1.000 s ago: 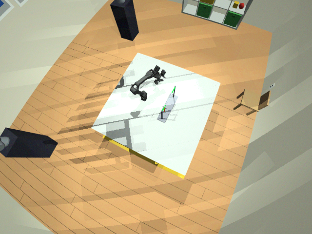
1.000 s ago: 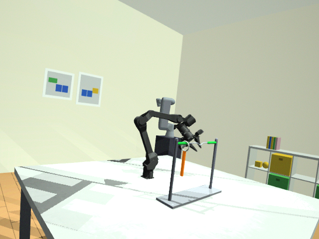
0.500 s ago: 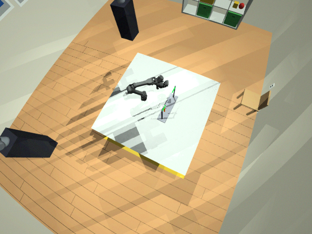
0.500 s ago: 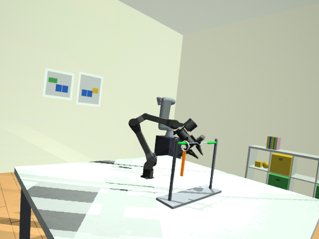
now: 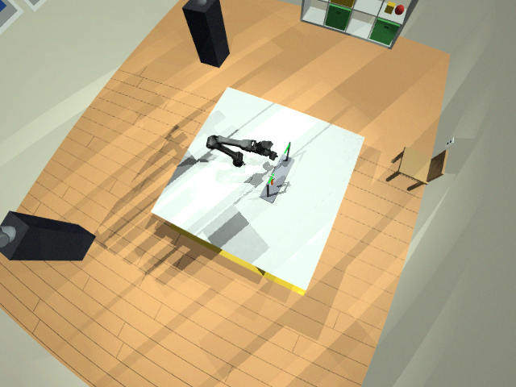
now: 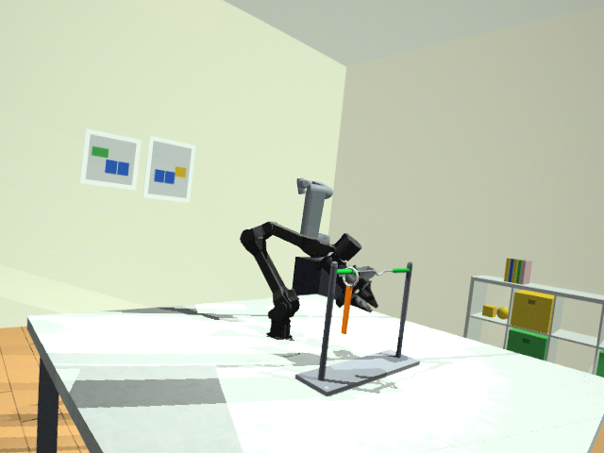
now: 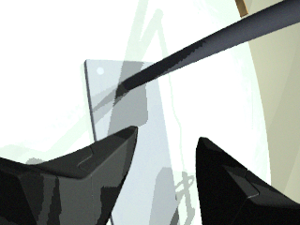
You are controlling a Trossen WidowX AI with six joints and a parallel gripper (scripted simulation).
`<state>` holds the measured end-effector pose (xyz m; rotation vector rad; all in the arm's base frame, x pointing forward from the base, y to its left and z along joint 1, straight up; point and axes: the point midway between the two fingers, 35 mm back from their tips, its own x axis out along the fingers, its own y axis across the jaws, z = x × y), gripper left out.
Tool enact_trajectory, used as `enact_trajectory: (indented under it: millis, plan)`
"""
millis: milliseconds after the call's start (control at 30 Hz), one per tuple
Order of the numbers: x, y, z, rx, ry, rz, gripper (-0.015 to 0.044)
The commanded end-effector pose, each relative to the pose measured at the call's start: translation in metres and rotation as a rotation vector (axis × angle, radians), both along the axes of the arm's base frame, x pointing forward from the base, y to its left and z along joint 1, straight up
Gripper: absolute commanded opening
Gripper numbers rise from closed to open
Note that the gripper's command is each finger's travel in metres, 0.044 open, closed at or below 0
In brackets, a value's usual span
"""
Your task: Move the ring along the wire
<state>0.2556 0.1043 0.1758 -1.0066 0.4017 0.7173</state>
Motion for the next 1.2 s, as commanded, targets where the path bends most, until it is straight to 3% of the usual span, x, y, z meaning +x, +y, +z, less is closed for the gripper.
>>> enact_trajectory:
  millis: [0,500,1167]
  plan:
    - [0.004,-0.024,-0.006,0.115,0.007,-0.118,0.0160]
    - [0.000,-0.101,-0.027,0.474,-0.039,-0.461,0.0160]
    - [-0.039,-0.181,-0.055,0.866,-0.204,-0.794,0.0160]
